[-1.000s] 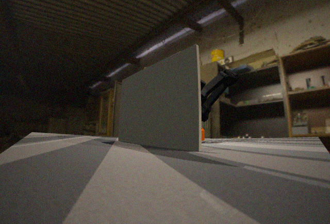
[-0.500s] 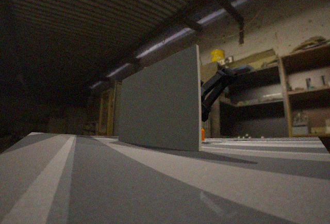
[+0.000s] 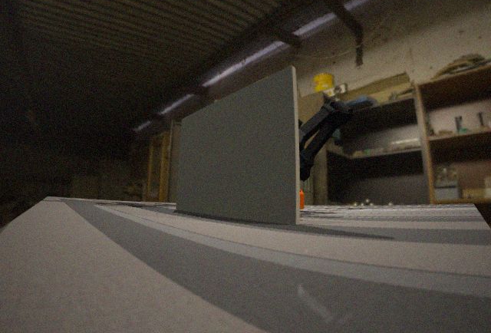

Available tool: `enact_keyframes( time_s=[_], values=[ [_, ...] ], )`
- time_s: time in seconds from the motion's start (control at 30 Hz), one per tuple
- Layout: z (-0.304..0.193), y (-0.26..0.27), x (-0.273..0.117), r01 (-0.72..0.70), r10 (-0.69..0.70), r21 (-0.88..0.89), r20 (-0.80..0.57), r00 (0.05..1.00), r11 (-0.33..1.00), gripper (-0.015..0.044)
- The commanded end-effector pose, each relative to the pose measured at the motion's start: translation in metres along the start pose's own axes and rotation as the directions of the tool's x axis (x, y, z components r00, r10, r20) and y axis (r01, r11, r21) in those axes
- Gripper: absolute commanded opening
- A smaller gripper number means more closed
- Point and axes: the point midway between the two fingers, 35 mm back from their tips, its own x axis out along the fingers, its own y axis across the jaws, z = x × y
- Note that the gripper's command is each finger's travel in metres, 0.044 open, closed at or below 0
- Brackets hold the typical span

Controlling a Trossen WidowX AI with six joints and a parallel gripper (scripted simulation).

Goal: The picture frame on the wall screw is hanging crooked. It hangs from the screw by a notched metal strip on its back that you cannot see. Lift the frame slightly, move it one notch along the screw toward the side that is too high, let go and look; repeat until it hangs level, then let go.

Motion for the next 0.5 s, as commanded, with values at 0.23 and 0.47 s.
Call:
enact_keyframes(
  time_s=[0.23, 0.47],
  values=[
    [-0.0001, 0.0004, 0.0004, -0.001, 0.001, 0.003, -0.002, 1.0, 1.0, 0.003],
    [-0.0001, 0.0005, 0.0003, -0.001, 0.001, 0.003, -0.002, 1.0, 1.0, 0.0]
  ],
)
